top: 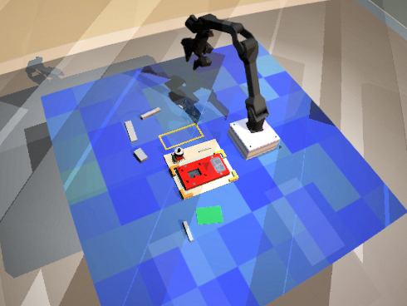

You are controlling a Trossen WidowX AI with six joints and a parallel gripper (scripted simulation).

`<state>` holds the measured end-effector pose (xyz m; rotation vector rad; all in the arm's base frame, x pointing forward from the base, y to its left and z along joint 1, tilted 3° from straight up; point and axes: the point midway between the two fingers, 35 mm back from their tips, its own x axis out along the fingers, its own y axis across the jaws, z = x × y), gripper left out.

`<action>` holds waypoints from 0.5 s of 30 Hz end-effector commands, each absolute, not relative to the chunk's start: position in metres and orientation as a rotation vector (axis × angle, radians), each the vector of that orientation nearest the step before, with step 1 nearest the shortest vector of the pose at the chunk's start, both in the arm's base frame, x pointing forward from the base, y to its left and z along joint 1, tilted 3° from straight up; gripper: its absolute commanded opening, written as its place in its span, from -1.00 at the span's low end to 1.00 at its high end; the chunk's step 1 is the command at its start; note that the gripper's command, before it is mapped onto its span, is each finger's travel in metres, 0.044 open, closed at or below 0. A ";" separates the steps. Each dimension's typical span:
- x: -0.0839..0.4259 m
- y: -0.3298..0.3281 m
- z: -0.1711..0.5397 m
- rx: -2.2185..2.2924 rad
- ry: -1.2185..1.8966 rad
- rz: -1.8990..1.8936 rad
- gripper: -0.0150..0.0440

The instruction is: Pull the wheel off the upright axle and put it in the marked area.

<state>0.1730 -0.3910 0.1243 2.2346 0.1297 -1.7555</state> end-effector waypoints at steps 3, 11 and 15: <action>0.247 -0.327 0.114 1.855 0.633 -1.514 0.53; 0.319 -0.229 0.101 1.292 1.115 -1.094 0.53; 0.344 -0.171 0.094 0.951 1.302 -0.830 0.53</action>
